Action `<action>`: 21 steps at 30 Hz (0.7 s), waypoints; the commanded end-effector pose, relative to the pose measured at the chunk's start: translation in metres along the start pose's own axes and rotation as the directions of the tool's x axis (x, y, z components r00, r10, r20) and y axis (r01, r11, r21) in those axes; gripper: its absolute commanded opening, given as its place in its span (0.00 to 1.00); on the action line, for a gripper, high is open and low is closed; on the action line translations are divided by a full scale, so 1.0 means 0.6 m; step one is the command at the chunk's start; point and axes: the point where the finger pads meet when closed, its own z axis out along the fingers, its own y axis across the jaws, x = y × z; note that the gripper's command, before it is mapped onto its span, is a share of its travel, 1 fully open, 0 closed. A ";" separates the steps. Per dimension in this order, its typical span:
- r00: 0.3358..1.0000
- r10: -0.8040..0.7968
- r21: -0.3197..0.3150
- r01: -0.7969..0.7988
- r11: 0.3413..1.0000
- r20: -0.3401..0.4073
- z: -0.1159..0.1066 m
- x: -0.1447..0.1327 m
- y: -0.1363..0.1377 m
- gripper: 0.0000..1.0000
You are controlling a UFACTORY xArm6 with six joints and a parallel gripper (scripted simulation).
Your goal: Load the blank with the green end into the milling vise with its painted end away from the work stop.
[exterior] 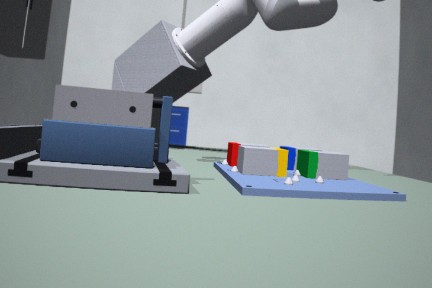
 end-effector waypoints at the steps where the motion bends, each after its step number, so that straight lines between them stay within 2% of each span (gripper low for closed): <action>1: 1.000 -0.001 0.001 0.001 1.000 -0.001 -0.001 0.000 -0.001 0.80; 15: 1.000 -0.001 0.001 0.001 1.000 -0.001 -0.001 0.000 -0.001 0.80; 21: 1.000 -0.002 0.001 0.002 1.000 -0.001 0.046 -0.012 -0.012 0.80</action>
